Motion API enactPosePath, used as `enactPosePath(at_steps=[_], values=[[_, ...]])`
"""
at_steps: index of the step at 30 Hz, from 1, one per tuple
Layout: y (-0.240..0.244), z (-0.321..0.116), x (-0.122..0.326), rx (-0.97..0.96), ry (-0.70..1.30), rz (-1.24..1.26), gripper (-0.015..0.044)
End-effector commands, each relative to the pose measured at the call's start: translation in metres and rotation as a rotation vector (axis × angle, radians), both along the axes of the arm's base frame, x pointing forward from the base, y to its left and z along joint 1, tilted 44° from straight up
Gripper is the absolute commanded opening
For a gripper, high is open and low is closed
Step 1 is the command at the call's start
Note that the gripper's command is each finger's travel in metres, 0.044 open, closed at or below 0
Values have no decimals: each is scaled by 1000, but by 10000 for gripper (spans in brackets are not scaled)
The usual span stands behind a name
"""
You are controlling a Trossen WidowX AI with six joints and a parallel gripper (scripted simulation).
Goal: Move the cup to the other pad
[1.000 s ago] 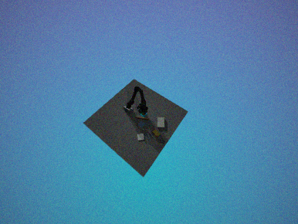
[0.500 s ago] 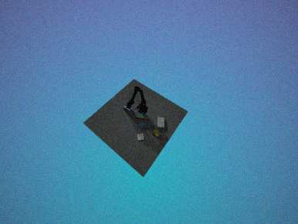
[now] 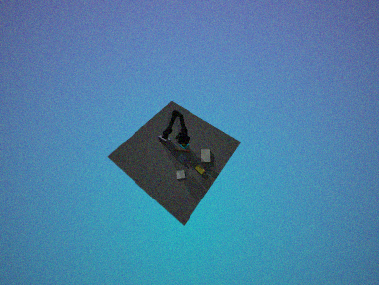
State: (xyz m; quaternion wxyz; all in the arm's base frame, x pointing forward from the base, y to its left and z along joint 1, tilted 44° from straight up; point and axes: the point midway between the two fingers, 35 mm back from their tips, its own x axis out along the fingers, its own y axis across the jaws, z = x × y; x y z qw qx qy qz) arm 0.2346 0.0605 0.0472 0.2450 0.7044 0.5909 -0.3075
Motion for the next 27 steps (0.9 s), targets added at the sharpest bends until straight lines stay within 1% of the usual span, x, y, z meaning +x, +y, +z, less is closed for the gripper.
enactPosePath(at_steps=[1,27], values=[[-3,3,0,-2,-3,2,147],[-26,24,-2,-1,3,1,147]])
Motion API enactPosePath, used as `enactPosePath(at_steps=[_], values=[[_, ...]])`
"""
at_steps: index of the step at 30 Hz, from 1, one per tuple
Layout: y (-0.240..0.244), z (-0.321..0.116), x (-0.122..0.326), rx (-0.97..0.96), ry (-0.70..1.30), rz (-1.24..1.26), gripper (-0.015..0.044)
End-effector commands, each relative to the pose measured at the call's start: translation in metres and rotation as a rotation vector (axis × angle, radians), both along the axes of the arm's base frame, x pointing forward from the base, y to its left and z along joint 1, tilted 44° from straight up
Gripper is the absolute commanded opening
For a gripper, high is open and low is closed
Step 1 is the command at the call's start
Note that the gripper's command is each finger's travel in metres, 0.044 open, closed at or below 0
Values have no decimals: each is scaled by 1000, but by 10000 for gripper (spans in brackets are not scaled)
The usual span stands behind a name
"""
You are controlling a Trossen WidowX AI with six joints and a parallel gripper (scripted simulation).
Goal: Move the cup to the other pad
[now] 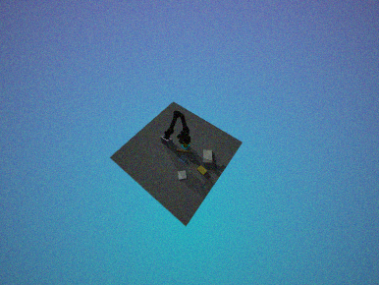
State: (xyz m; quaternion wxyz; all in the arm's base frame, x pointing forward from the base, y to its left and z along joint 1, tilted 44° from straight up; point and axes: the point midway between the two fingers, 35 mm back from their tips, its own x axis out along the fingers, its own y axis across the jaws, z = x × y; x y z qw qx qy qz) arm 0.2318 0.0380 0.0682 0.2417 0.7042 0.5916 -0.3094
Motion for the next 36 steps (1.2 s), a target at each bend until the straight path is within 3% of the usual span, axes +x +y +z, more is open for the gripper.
enactPosePath(at_steps=[1,11,22,36], values=[[-4,4,0,-4,-4,3,147],[-12,12,-2,-1,-3,3,147],[-12,11,-2,1,1,0,435],[-46,46,-6,-5,0,2,440]])
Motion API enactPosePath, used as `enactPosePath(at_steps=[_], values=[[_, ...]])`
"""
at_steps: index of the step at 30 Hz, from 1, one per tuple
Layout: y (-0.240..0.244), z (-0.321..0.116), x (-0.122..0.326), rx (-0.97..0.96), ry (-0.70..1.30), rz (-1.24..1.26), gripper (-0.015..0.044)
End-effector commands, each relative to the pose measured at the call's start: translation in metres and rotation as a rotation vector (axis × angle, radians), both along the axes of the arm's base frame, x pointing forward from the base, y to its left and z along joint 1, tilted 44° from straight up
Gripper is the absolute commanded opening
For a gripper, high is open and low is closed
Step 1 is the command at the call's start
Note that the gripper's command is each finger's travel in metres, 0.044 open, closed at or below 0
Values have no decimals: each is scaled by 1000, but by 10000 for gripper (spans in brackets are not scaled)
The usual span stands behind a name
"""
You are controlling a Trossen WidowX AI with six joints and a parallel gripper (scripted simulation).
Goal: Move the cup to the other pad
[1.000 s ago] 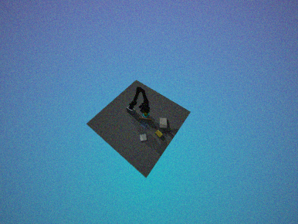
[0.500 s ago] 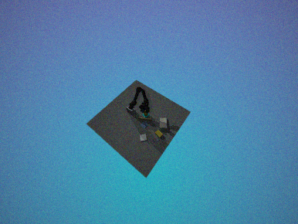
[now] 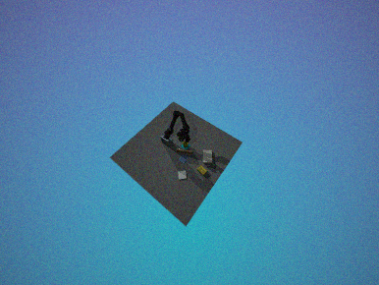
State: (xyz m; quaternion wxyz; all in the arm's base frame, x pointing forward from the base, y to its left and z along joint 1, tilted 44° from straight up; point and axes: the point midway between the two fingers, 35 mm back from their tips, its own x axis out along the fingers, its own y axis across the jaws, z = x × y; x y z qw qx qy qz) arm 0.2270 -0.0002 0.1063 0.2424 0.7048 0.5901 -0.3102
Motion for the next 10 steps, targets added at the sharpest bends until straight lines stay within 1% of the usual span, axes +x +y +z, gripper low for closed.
enactPosePath(at_steps=[1,5,10], values=[[-10,10,-1,-2,0,5,440],[-16,17,-2,-1,0,6,440],[-13,14,-2,-1,-4,-1,440]])
